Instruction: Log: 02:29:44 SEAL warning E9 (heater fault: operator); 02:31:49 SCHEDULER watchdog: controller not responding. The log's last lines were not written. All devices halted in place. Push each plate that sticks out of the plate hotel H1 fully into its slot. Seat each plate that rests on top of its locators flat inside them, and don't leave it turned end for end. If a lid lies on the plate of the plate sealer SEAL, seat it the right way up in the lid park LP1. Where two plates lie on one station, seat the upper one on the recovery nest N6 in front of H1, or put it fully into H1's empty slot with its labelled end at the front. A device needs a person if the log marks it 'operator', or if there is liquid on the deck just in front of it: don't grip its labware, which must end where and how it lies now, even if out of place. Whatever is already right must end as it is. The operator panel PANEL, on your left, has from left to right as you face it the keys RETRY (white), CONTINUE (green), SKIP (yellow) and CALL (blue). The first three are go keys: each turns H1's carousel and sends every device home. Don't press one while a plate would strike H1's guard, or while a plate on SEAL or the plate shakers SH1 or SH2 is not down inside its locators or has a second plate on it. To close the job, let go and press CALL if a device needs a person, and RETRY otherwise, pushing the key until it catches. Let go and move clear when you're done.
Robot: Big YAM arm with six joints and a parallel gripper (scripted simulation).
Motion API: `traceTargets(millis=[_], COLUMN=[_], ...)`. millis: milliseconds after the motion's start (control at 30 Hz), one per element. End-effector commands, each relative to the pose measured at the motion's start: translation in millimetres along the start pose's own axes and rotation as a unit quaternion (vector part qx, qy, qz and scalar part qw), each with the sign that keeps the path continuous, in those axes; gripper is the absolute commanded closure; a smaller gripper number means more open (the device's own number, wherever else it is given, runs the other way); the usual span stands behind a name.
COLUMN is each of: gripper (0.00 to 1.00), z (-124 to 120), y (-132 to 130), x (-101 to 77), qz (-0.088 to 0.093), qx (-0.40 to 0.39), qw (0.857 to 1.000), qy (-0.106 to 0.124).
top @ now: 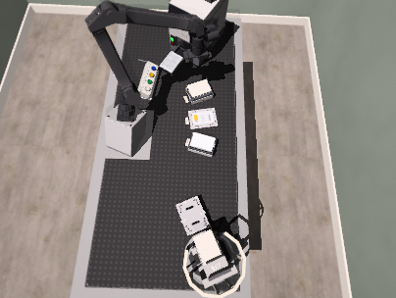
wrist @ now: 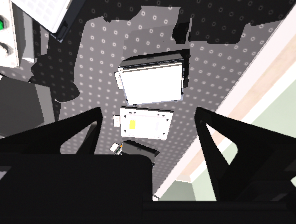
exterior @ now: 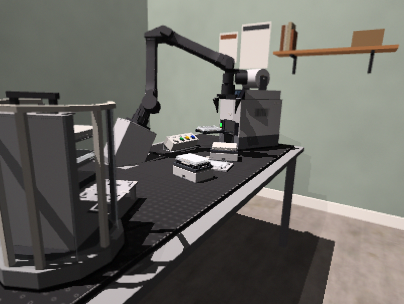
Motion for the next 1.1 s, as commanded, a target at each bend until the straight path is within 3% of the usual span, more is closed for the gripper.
traceTargets(millis=[0, 1067], gripper=[0.0, 0.0], z=[8.8, 8.7], y=[-10.9, -11.1], x=[-27.7, -27.9], qz=[-0.039, -0.039], qx=[-0.071, -0.077], qw=[0.997, 0.996], qy=[-0.011, -0.011])
Point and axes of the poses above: the point where the finger pads meet when closed, its own x axis out along the fingers, its own y axis across the jaws, z = x × y, the point moved 8 cm from there along -x, back along the fingers, and after that the axes turned 7 degrees about x, right-handed, at the moved point
